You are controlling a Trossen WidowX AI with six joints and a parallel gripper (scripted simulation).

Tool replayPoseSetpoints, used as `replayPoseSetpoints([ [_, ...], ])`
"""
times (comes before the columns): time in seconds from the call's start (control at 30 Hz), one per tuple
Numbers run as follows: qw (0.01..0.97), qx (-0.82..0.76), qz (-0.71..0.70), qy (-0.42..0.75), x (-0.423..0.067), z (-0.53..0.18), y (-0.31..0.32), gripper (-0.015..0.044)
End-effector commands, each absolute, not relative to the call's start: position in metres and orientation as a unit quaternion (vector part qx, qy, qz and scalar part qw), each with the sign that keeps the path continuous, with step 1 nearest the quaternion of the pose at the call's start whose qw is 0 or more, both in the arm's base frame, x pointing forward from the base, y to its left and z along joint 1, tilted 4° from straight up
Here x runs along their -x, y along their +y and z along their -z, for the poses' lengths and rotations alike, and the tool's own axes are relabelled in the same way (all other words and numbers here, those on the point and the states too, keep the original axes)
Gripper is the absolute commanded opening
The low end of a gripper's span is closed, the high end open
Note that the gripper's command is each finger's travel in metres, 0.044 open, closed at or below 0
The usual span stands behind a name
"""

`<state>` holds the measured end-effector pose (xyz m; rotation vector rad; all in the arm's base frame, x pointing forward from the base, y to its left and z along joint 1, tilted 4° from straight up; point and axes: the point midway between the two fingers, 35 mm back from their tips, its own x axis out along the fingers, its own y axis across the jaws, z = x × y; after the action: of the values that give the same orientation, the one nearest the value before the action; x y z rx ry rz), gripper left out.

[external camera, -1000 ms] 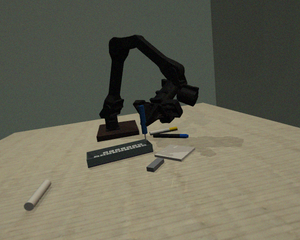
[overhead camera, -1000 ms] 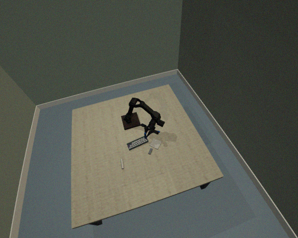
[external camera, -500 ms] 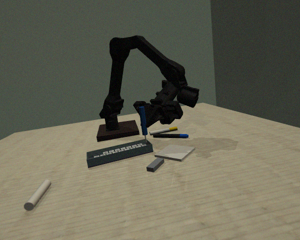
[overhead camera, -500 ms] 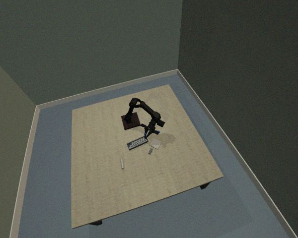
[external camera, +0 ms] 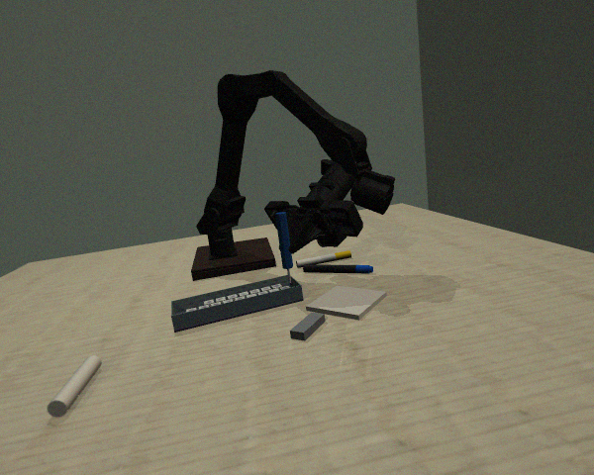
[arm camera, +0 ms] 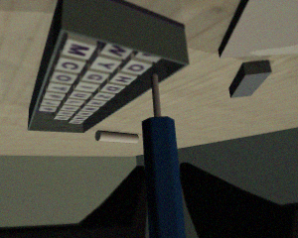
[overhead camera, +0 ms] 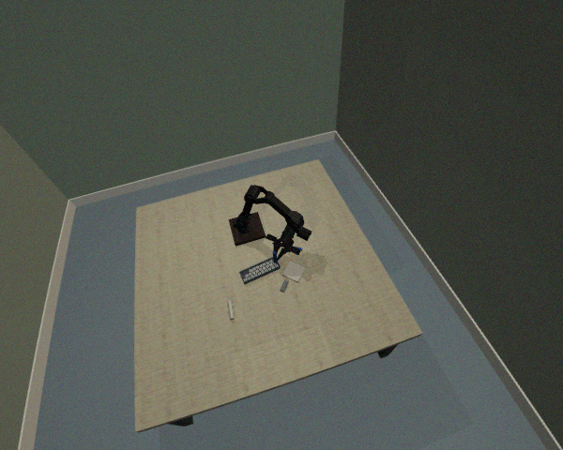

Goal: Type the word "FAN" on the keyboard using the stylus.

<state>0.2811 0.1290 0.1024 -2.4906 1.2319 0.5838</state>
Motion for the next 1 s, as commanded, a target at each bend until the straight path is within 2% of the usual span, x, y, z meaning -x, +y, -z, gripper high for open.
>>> replayPoseSetpoints([
  [0.0, 0.153, 0.866, -0.204, 0.430, -0.2806, -0.0991, 0.1292, 0.0081],
  [0.97, 0.153, 0.866, -0.204, 0.430, -0.2812, -0.0911, 0.1295, 0.0081],
])
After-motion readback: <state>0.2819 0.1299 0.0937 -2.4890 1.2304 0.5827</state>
